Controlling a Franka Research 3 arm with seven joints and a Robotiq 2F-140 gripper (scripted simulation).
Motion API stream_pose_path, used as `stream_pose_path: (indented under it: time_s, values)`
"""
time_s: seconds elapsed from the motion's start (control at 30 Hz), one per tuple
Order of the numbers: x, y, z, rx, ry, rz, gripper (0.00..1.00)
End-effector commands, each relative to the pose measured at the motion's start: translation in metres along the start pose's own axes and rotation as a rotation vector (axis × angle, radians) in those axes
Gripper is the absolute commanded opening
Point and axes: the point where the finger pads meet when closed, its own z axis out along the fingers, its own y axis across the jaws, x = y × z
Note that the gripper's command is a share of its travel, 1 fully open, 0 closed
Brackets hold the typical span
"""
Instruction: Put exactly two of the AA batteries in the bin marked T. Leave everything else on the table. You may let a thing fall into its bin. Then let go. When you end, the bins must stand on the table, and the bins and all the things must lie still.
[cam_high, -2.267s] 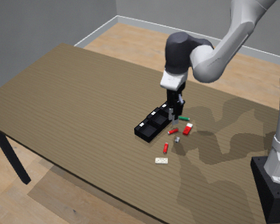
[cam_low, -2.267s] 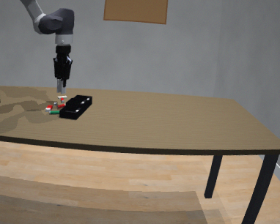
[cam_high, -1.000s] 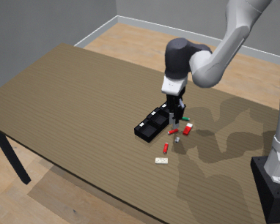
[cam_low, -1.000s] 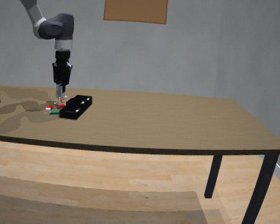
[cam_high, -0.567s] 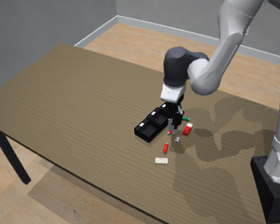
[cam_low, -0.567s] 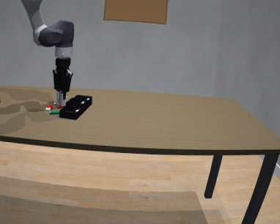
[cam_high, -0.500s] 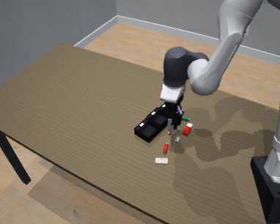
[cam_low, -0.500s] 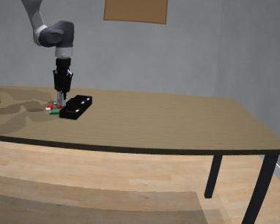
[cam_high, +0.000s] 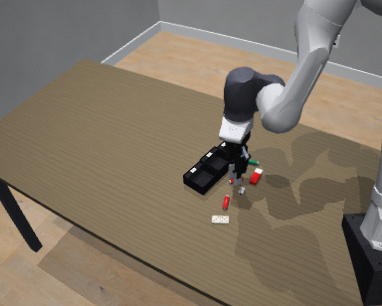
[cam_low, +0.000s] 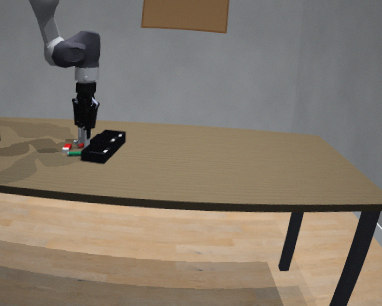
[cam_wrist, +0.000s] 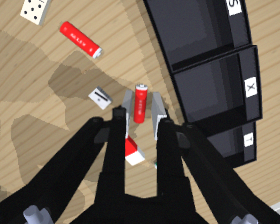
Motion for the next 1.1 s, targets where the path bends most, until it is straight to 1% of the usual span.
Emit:
stream_pose_path:
  time_s: [0.0,0.47,0.5,1.07]
  values:
    - [-0.0004,-0.0002,0.0007,-0.002,0.003,0.009,0.17]
    - [-0.0019,-0.0009,0.0007,-0.002,0.003,0.009,0.17]
    - [-0.0019,-0.0009,0.0007,-0.002,0.003,0.009,0.05]
    - [-0.0019,-0.0009,0.0007,-0.002,0.003,0.009,0.05]
